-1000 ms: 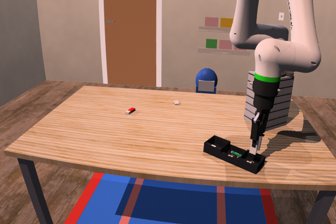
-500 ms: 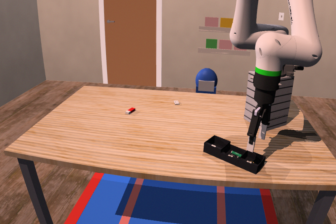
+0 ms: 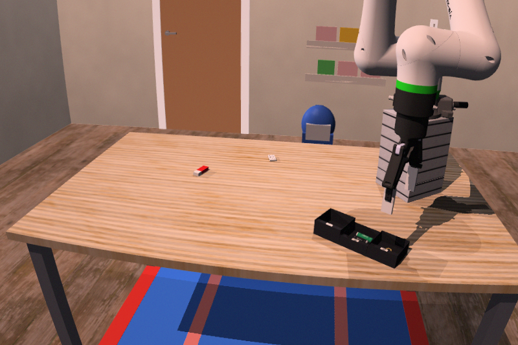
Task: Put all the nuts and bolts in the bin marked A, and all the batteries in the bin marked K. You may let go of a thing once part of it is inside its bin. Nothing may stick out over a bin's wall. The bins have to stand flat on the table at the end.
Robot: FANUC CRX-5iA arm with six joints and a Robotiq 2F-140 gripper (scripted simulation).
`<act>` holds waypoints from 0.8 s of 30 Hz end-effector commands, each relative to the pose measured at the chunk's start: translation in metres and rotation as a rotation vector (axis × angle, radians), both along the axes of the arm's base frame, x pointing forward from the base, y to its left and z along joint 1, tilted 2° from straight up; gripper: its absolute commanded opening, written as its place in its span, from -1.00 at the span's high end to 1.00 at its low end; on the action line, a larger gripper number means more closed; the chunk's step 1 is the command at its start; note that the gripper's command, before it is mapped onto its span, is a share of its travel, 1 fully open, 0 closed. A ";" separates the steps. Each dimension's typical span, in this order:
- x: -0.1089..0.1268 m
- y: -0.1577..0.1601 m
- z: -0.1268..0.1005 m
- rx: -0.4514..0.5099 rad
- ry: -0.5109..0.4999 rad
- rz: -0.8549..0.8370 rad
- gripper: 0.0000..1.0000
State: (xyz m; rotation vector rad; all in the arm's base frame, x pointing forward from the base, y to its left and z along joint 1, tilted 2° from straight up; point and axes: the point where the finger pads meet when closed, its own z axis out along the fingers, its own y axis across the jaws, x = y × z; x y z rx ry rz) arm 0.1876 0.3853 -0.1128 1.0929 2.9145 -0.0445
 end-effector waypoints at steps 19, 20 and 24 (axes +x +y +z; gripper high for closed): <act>-0.001 0.002 0.048 0.000 0.000 0.000 -1.00; -0.001 0.002 0.048 0.000 0.000 0.000 -1.00; -0.001 0.002 0.048 0.000 0.000 0.000 -1.00</act>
